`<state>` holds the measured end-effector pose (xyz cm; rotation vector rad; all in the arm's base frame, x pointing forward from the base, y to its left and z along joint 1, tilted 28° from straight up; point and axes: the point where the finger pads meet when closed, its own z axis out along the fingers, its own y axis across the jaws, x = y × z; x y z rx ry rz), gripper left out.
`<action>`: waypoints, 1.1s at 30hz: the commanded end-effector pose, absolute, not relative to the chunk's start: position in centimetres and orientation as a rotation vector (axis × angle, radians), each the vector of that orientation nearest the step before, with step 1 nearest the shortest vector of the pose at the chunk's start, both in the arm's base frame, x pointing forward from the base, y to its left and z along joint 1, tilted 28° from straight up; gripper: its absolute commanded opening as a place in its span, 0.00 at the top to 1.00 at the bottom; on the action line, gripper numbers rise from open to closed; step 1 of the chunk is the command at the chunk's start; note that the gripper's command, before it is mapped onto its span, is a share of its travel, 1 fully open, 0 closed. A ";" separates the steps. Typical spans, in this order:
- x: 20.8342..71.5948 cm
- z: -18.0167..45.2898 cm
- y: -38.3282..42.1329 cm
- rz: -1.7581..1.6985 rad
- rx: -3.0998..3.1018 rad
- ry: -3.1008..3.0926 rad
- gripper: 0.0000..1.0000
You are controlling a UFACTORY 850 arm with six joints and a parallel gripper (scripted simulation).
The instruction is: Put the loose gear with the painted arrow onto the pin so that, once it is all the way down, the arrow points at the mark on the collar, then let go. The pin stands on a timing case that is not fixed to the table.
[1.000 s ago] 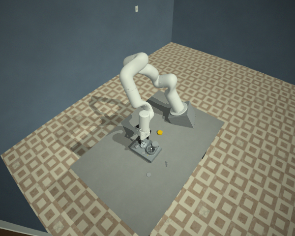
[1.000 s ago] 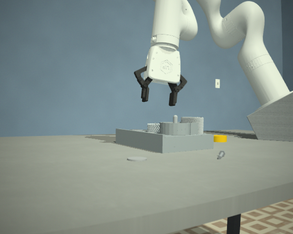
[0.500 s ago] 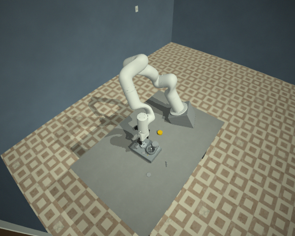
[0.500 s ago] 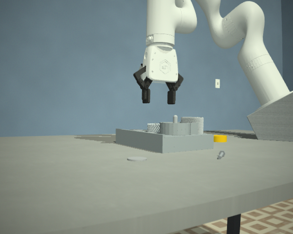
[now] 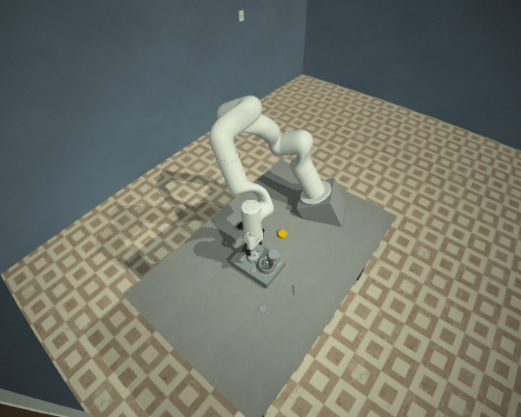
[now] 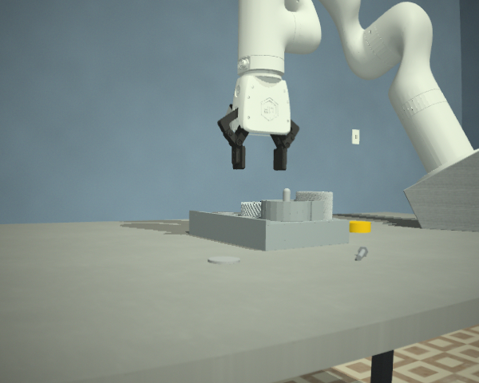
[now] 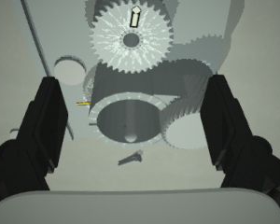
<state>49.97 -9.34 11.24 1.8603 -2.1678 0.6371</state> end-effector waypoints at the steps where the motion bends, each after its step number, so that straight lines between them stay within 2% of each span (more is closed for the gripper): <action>1: 50.0 11.3 -9.3 0.638 1.861 -2.169 0.07; 33: 50.3 9.4 -10.3 0.638 1.861 -2.168 0.07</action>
